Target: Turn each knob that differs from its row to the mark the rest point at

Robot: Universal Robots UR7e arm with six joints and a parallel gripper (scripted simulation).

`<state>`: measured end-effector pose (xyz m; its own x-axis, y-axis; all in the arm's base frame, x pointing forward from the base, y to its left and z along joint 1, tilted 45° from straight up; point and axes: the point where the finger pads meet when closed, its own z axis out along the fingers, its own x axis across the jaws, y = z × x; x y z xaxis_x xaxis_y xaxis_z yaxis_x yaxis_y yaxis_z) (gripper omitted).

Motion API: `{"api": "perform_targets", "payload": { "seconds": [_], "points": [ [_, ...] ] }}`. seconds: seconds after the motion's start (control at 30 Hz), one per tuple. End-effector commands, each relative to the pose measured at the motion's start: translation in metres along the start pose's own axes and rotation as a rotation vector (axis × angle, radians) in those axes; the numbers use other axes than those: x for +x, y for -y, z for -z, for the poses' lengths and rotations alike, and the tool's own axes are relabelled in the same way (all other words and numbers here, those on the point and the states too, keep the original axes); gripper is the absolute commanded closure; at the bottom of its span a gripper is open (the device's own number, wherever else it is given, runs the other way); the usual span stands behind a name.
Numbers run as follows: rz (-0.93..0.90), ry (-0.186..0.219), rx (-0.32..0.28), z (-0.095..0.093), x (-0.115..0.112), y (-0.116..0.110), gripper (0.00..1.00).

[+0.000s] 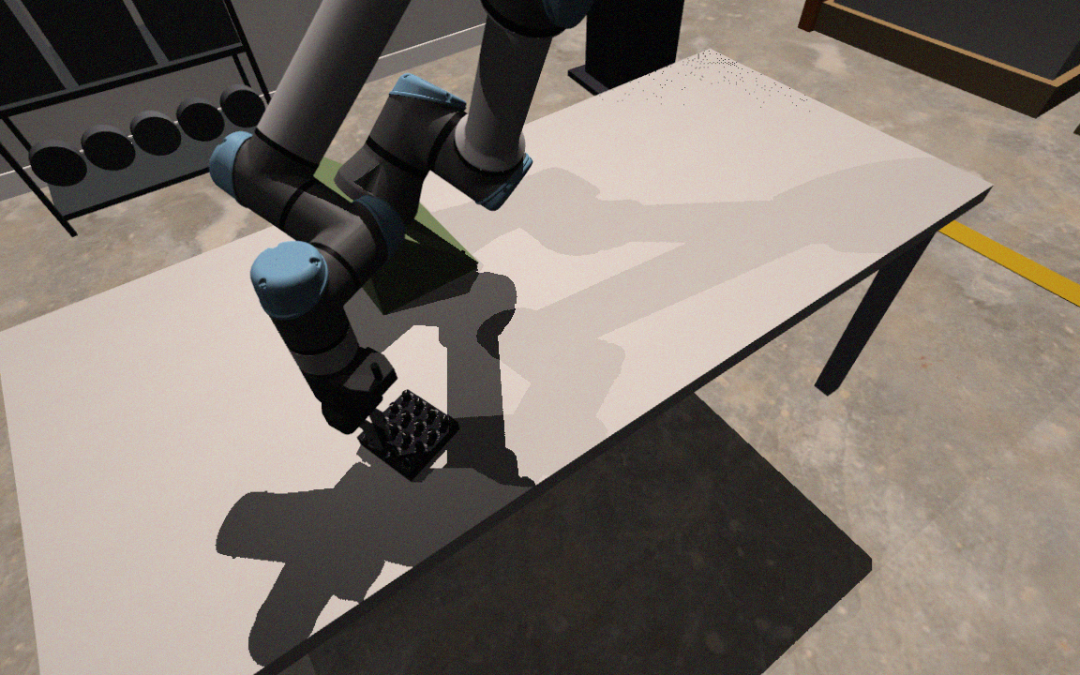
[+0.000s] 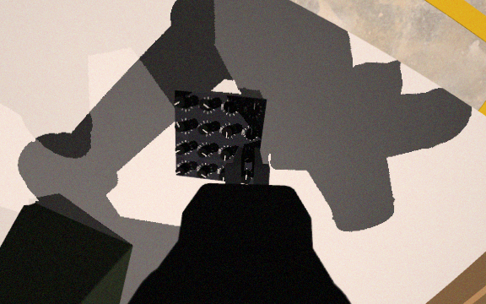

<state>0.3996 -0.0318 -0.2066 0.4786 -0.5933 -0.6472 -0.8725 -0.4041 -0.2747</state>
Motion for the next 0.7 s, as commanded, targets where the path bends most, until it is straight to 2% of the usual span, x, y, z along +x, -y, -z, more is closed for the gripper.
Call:
{"api": "perform_targets", "payload": {
  "seconds": [0.0,0.67],
  "points": [
    [0.082,0.002,0.001,-0.0002,0.0007,0.0002,0.70],
    [0.370,0.002,0.001,-0.0006,0.0004,0.0006,0.70]
  ]
}}
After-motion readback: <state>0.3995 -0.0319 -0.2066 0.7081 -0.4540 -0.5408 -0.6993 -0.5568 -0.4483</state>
